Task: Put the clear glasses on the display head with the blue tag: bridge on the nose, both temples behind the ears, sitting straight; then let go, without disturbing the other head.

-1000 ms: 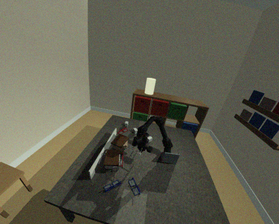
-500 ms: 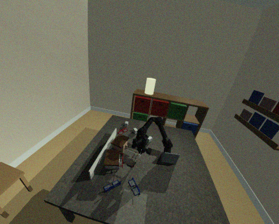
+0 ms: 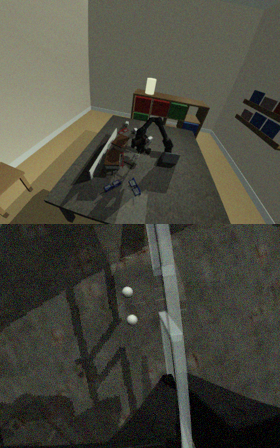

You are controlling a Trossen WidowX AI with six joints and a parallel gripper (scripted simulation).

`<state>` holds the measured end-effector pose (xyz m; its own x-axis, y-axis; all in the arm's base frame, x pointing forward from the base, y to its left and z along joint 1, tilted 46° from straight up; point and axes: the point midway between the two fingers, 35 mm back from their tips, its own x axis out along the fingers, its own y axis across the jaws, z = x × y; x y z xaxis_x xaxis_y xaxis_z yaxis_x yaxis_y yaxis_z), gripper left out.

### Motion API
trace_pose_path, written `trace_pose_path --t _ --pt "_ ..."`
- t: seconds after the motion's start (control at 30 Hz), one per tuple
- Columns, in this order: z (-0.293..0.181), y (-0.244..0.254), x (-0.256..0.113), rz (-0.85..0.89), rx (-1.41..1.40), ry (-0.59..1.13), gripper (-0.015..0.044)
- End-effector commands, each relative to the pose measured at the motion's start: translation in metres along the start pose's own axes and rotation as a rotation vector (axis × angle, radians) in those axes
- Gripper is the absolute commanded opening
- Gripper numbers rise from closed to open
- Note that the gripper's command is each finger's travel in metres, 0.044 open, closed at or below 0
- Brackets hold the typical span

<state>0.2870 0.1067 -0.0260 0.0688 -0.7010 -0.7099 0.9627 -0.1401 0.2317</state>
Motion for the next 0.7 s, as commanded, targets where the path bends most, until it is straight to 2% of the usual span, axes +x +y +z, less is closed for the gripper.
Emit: trace_pose_path --t 0.0,0.67 --pt "0.000 0.006 -0.001 0.006 -0.005 0.001 0.0000" --pt "0.000 0.036 -0.001 0.007 -0.004 0.000 0.0000"
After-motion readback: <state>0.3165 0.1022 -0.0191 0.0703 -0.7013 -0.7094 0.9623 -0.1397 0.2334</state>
